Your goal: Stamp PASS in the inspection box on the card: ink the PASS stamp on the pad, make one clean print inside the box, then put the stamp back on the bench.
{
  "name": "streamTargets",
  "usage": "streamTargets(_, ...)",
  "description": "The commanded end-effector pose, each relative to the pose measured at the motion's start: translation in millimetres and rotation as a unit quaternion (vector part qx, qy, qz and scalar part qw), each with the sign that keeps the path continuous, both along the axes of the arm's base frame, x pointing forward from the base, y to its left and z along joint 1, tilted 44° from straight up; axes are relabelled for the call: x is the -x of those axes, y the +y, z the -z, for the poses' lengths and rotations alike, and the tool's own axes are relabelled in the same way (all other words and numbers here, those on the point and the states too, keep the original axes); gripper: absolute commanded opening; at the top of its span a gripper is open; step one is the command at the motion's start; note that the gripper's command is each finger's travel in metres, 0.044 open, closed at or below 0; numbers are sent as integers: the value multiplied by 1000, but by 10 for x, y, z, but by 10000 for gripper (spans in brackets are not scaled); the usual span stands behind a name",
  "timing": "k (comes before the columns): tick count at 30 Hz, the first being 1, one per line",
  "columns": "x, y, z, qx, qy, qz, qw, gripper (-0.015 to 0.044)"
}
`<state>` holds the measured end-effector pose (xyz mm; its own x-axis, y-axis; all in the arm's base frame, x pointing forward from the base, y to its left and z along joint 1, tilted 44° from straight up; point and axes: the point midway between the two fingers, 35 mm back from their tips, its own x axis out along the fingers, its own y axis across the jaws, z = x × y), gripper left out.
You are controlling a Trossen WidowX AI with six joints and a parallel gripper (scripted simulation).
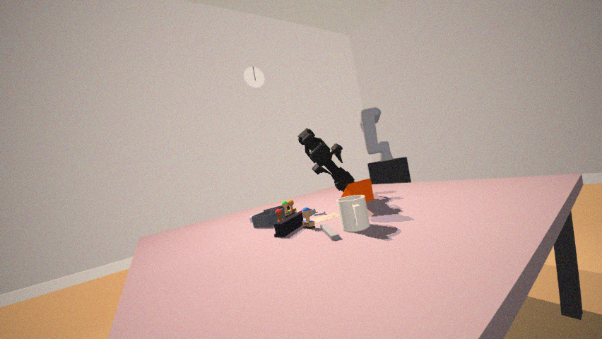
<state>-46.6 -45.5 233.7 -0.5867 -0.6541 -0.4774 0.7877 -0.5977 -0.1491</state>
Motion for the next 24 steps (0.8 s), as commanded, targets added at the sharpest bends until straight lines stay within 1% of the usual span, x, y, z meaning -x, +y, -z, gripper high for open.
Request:
streamTargets(1,1,-6,-2,-1,-2,-3,1000,374)
streamTargets(7,3,-237,-53,-50,-42,-96,993,223)
streamTargets(10,-35,-390,-71,-82,-57,-147,984,223)
streamTargets(12,-66,-558,-83,-80,-75,-164,980,223)
streamTargets(14,-122,-661,-90,-104,-77,-196,972,223)
streamTargets(19,-335,-902,-90,-168,-64,-274,945,223)
streamTargets(24,-660,-1098,-52,-225,-35,-349,909,223)
